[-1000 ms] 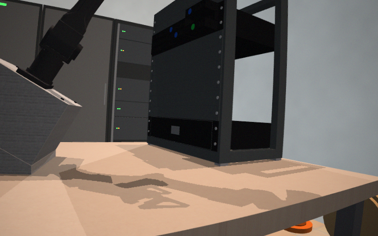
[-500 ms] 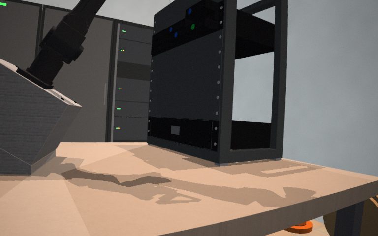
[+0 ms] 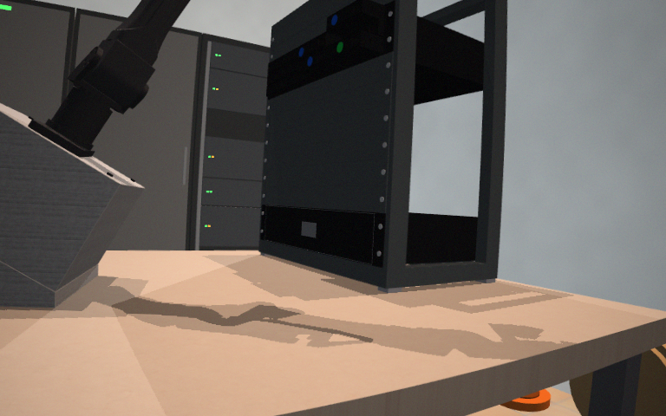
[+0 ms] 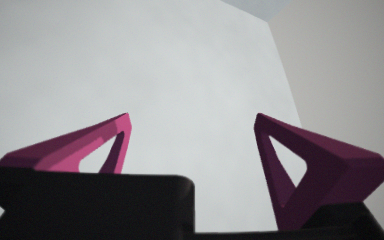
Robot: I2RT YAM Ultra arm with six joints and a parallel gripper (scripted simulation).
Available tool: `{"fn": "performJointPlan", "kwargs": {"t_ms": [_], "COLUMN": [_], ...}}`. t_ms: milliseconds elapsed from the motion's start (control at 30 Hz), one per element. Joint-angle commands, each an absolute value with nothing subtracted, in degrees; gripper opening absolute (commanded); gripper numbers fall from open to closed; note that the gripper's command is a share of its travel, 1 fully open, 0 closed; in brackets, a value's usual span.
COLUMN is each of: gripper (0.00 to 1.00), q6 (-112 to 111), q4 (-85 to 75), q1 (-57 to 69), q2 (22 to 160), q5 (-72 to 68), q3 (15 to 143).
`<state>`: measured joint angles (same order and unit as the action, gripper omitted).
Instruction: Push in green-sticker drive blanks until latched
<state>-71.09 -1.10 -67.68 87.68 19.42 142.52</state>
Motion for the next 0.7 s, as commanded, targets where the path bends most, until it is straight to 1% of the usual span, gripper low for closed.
{"fn": "performJointPlan", "kwargs": {"t_ms": [0,133,667], "gripper": [1.00,1.00,1.00], "q6": [-66.88,-65.43,-52.99], "q4": [1.06,1.59,6.14], "q1": [-64.93,-63.05,-46.97], "q2": [85.50,84.87,79.52], "q5": [17.31,16.82,12.63], "q3": [140.40,139.22,129.18]}}
